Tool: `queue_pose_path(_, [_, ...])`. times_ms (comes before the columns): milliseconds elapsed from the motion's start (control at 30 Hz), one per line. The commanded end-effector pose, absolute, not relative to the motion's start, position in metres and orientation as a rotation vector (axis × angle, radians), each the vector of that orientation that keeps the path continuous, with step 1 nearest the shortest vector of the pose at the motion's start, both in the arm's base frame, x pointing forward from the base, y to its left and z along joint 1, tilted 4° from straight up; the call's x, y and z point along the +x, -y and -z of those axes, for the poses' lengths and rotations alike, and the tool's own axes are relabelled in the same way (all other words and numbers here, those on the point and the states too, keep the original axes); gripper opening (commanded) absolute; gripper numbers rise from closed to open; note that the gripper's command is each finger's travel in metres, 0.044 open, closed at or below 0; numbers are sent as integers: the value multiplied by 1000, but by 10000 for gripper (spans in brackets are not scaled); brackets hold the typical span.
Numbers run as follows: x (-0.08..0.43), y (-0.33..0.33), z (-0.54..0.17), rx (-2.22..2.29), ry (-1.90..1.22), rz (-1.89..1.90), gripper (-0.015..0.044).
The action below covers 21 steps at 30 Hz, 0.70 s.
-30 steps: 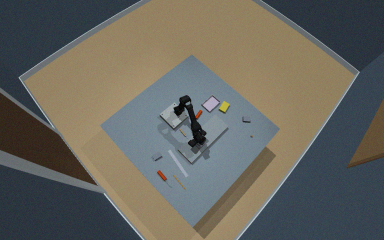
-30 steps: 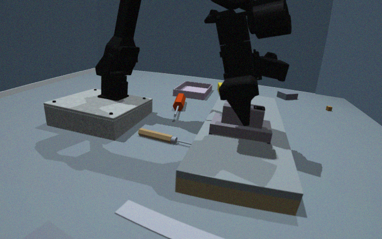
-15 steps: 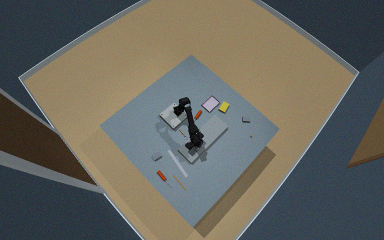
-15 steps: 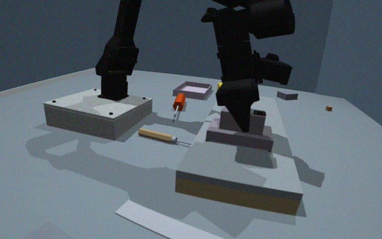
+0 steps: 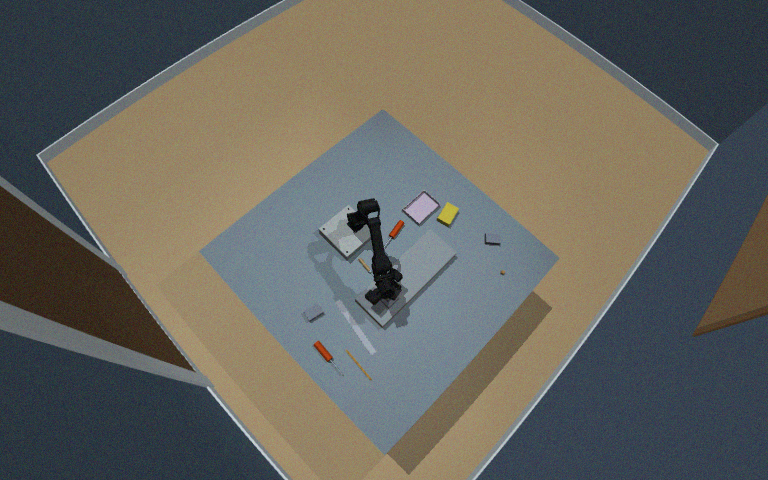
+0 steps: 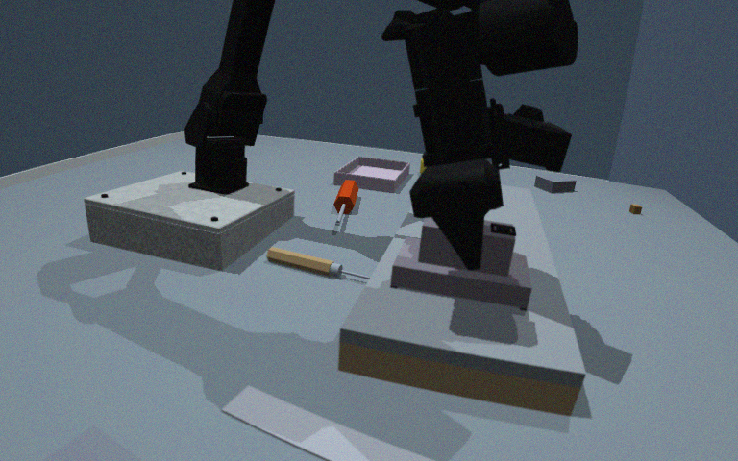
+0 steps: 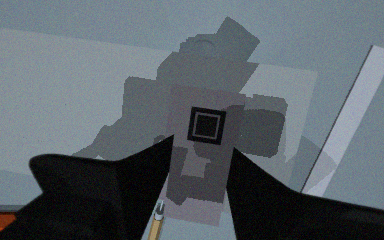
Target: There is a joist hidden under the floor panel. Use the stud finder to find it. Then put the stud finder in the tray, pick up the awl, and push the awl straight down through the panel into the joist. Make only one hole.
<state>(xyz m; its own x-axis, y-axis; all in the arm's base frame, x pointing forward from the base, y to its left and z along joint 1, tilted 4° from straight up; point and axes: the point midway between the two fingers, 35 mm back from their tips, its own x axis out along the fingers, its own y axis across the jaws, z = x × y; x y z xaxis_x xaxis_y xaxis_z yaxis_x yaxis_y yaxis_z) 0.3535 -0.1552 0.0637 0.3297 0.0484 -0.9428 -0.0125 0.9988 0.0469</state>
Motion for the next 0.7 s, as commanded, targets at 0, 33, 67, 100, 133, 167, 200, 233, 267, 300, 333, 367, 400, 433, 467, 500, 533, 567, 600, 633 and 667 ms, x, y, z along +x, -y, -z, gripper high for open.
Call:
queue_pose_path(0, [352,168,-63,31,-1237,-34,0])
queue_pose_path(33, [352,170,-63,31,-1237,-33,0])
queue_pose_path(67, [352,172,-63,31,-1237,-33,0])
queue_pose_path(100, [352,174,-63,31,-1237,-33,0])
queue_pose_path(133, [352,176,-63,30,-1237,-33,0])
queue_pose_path(167, [352,179,-62,30,-1237,-33,0])
queue_pose_path(200, [352,181,-62,30,-1237,-33,0])
queue_pose_path(233, [352,183,-62,30,-1237,-33,0])
queue_pose_path(267, [352,185,-62,30,-1237,-33,0])
queue_pose_path(300, [352,187,-62,30,-1237,-33,0])
queue_pose_path(333, [352,190,-62,30,-1237,-33,0])
queue_pose_path(367, [352,192,-62,29,-1237,-32,0])
queue_pose_path(400, [352,194,-62,29,-1237,-32,0])
queue_pose_path(433, [352,196,-62,29,-1237,-32,0])
queue_pose_path(467, [353,198,-62,29,-1237,-32,0])
queue_pose_path(500, [353,201,-62,29,-1237,-32,0])
queue_pose_path(533, [353,203,-62,29,-1237,-32,0])
queue_pose_path(567, [353,205,-62,29,-1237,-32,0])
queue_pose_path(600, [353,207,-62,28,-1237,-32,0])
queue_pose_path(633, [353,208,-62,28,-1237,-32,0])
queue_pose_path(667, [353,208,-62,28,-1237,-32,0])
